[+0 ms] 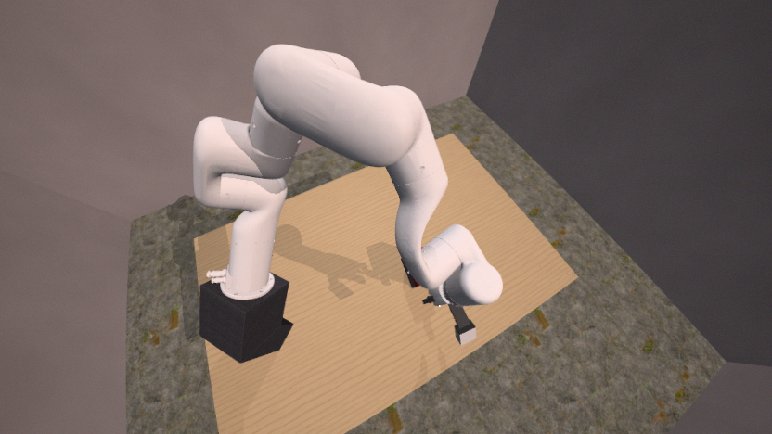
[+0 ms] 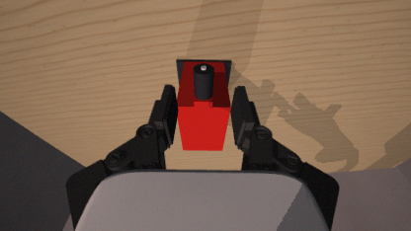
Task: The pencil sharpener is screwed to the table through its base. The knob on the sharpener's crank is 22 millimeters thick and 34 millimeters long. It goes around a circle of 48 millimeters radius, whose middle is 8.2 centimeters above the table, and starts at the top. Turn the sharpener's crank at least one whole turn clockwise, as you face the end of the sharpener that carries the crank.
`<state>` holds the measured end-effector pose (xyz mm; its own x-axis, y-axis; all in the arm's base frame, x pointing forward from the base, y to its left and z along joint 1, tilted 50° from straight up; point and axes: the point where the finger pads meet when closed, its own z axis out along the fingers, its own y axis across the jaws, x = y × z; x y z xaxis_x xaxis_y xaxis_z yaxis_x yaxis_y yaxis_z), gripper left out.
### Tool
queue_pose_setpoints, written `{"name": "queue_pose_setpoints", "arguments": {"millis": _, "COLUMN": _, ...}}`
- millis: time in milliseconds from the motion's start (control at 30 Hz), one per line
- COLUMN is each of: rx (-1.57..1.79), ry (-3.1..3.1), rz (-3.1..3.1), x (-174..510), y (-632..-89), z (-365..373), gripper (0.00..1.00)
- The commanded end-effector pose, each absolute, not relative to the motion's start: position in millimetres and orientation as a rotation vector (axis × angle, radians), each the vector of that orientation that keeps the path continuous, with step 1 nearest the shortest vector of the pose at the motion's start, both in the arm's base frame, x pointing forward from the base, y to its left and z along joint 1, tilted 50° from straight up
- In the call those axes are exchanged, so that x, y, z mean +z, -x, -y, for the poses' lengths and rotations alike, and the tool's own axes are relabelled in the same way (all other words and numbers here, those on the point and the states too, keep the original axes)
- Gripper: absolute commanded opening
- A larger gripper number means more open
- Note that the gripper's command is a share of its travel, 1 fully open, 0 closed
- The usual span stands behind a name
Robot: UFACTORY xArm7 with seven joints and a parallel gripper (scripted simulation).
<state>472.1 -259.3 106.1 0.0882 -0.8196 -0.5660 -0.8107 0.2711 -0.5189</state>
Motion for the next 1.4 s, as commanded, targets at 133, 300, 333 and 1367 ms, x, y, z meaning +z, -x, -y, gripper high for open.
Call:
{"name": "queue_pose_setpoints", "arguments": {"millis": 133, "rx": -0.018, "ry": 1.509, "rz": -1.692, "x": 98.7, "y": -479.3, "z": 255.6, "gripper": 0.54}}
{"name": "queue_pose_setpoints", "arguments": {"millis": 300, "rx": -0.018, "ry": 1.509, "rz": -1.692, "x": 96.3, "y": -481.5, "z": 253.7, "gripper": 0.54}}
{"name": "queue_pose_setpoints", "arguments": {"millis": 333, "rx": -0.018, "ry": 1.509, "rz": -1.692, "x": 95.6, "y": -482.2, "z": 253.2, "gripper": 0.54}}
{"name": "queue_pose_setpoints", "arguments": {"millis": 1367, "rx": -0.018, "ry": 1.509, "rz": -1.692, "x": 90.4, "y": -487.0, "z": 249.1, "gripper": 0.54}}
